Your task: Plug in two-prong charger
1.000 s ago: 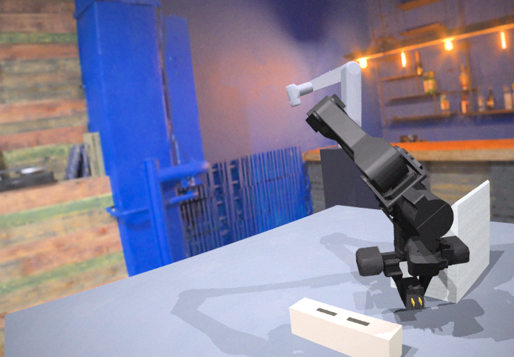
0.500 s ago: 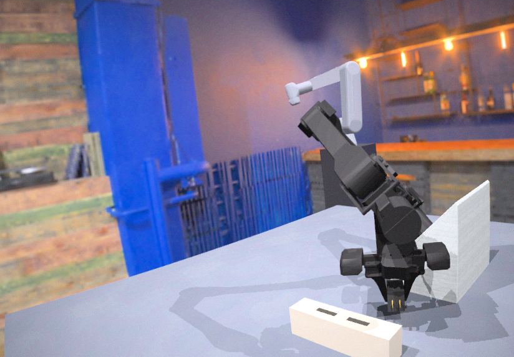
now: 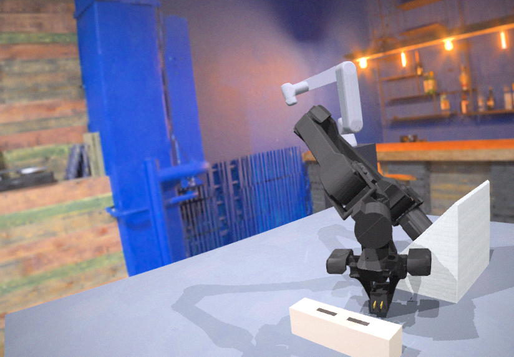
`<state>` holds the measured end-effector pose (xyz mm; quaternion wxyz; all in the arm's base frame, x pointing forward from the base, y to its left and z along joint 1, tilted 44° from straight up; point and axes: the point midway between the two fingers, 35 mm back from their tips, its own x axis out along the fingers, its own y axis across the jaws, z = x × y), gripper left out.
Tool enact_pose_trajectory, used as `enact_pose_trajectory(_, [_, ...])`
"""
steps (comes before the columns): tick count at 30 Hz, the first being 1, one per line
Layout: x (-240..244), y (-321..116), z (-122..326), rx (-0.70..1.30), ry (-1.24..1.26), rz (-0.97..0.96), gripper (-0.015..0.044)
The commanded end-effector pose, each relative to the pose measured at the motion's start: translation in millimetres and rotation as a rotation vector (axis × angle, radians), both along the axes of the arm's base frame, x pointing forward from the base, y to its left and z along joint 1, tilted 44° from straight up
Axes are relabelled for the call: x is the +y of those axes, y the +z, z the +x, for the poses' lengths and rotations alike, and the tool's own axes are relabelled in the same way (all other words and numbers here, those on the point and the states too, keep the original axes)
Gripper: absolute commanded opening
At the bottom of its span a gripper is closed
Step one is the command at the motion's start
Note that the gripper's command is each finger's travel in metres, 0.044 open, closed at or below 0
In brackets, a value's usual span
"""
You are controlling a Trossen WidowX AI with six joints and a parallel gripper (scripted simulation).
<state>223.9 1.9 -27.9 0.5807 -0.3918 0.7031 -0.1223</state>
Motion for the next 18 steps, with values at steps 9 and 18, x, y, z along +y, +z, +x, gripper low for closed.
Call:
enact_pose_trajectory(9, [-27,12,-4,-0.111,-0.115,-0.005,0.0000])
enact_pose_trajectory(18, [-46,19,-8,-0.184,-0.195,-0.012,0.0000])
